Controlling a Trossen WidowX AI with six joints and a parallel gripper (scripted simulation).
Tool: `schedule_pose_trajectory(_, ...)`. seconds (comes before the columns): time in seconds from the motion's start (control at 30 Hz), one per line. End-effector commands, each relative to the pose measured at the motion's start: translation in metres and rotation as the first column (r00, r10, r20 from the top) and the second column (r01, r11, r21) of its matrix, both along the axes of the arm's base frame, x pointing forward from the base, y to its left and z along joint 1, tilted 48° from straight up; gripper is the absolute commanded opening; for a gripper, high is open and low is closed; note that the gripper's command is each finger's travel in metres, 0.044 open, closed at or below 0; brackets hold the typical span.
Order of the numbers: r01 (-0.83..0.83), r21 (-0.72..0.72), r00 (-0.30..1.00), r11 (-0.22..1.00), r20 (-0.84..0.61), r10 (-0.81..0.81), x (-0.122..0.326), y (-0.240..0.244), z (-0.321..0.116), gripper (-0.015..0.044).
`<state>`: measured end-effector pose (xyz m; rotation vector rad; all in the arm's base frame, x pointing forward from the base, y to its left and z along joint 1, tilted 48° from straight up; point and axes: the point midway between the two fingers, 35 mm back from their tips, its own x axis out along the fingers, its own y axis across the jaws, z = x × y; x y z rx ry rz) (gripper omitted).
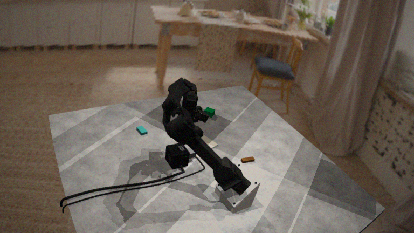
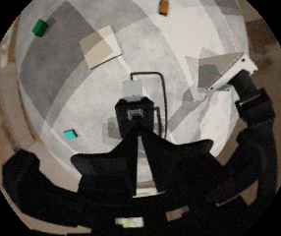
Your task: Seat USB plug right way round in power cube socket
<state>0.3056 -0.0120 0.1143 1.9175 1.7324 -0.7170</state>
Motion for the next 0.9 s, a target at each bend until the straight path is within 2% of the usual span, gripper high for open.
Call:
schedule_pose_trajectory(0.0,-0.003,0.006,1.0,1.0,0.007,0.003,0.0006,0.0008,0.0,0.0)
schedule_pose_trajectory(0.87,-0.01,0.02,1.0,1.0,0.017,0.009,0.0015,0.004,-0.001,0.0)
